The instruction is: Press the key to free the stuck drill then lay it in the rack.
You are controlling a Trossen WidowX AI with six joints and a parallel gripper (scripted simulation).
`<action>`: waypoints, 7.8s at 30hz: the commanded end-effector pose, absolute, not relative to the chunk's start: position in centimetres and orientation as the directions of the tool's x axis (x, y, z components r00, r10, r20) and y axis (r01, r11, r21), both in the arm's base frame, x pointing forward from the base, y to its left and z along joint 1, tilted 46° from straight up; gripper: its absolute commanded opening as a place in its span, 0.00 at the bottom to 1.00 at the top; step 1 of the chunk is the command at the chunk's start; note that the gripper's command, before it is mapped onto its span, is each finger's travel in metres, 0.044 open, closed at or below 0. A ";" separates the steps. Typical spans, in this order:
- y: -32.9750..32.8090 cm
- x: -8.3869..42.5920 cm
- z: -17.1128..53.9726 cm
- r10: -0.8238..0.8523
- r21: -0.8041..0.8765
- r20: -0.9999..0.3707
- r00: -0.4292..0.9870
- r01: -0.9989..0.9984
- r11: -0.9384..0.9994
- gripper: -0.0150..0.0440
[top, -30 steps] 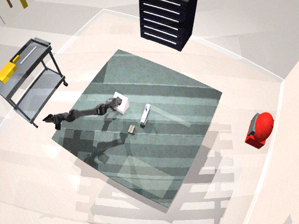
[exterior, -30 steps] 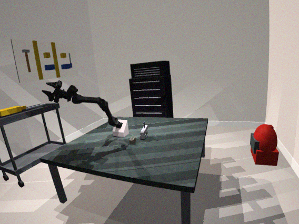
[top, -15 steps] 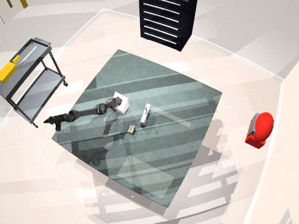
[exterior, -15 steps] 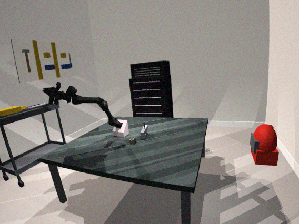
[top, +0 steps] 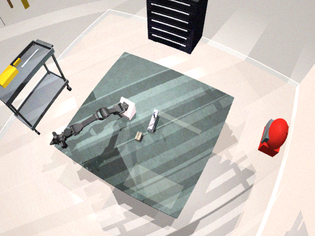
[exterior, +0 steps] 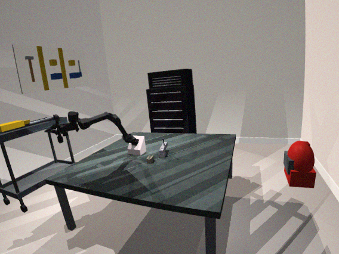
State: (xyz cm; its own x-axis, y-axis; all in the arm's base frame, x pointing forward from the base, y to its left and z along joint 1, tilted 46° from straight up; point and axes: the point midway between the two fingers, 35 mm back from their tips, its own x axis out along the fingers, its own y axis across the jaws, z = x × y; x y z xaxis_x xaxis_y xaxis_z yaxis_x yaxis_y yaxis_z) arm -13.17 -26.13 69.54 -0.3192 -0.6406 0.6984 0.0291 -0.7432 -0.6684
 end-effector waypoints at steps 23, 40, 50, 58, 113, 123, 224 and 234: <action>-43.1 13.9 47.5 -0.975 -0.610 0.001 0.223 0.772 0.176 0.25; -31.7 35.9 29.2 -0.694 -0.395 -0.516 0.503 0.579 0.713 0.25; -18.2 41.9 18.4 -0.484 -0.327 -0.759 0.436 0.387 0.862 0.25; -6.2 41.3 10.9 -0.402 -0.353 -0.871 0.281 0.211 0.912 0.25; 11.7 25.2 -0.4 -0.703 -0.695 -0.703 0.108 -0.316 0.646 0.25; 11.3 25.0 -0.6 -0.703 -0.695 -0.703 0.108 -0.316 0.646 0.25; -2.8 30.8 6.5 -0.709 0.153 -0.697 0.110 -0.943 -0.296 1.00; -2.8 30.8 6.4 -0.709 0.152 -0.697 0.110 -0.943 -0.296 1.00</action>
